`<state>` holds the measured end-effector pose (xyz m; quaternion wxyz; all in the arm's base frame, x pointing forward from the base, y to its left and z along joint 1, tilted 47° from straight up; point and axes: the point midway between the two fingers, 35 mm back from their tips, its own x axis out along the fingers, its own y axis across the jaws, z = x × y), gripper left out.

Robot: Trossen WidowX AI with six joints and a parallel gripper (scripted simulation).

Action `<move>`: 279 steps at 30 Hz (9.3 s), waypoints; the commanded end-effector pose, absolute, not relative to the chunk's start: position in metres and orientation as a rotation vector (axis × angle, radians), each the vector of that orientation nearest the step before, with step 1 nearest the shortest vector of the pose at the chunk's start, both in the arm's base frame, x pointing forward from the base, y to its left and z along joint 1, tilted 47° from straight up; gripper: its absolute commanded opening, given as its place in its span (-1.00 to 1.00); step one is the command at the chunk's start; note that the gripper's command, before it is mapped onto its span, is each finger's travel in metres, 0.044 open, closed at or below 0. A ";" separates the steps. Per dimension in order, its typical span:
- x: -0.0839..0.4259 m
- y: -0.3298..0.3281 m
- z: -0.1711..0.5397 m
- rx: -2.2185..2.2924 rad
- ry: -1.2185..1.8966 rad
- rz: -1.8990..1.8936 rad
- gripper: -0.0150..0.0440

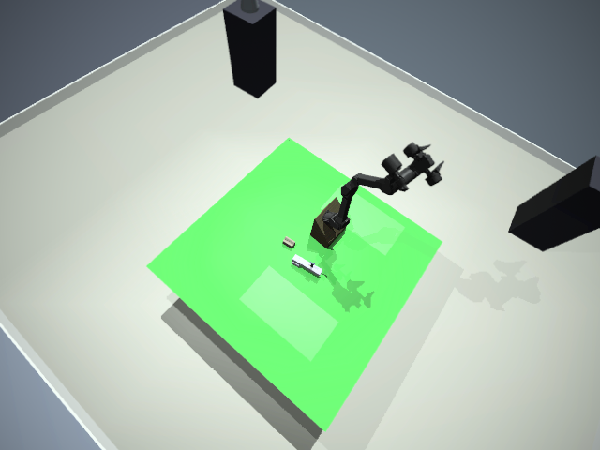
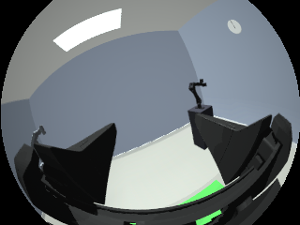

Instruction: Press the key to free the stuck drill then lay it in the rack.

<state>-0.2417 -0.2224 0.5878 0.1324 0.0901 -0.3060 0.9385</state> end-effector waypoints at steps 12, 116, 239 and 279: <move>-0.230 -0.186 0.613 0.368 -0.713 2.731 -0.20; 0.264 0.045 0.063 0.607 1.323 0.619 -0.49; 0.286 -0.013 -0.094 -0.686 0.502 1.378 1.00; 0.291 0.019 -0.112 -0.685 0.503 1.379 1.00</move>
